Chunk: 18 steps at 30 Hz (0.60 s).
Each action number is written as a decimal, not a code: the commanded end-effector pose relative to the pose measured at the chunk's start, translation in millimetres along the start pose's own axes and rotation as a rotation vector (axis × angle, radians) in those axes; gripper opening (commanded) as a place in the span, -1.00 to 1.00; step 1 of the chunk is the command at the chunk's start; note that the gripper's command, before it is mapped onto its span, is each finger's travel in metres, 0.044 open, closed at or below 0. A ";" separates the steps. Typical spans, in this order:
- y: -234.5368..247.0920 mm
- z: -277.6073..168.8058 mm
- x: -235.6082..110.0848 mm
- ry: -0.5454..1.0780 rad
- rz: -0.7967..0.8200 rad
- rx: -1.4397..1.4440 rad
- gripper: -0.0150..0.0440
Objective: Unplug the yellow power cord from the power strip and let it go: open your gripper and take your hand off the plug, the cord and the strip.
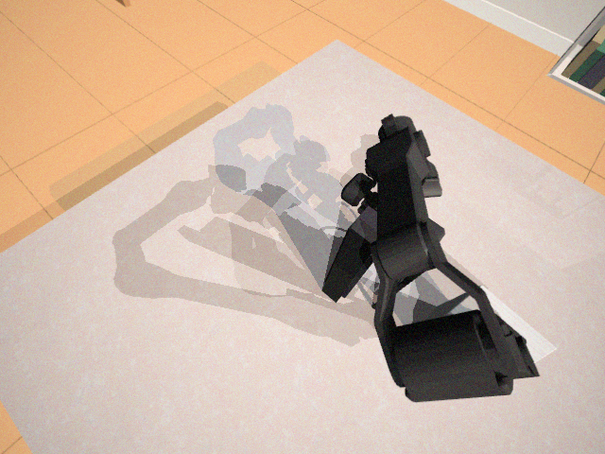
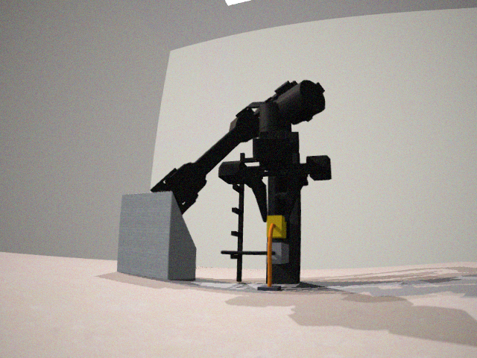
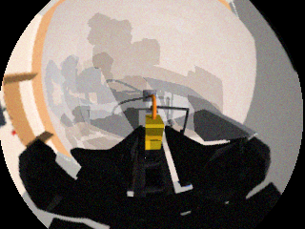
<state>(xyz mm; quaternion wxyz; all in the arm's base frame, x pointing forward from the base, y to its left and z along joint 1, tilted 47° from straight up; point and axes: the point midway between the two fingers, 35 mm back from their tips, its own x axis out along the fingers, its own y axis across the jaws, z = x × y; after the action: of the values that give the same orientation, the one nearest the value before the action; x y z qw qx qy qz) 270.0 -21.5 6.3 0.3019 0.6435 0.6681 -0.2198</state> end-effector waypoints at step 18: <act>0.4 3.7 0.5 0.000 0.000 0.000 -0.49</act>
<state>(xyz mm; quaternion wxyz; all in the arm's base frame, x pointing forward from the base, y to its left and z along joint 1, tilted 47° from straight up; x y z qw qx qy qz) 270.0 -20.7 5.7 0.3015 0.6435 0.6684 -0.2197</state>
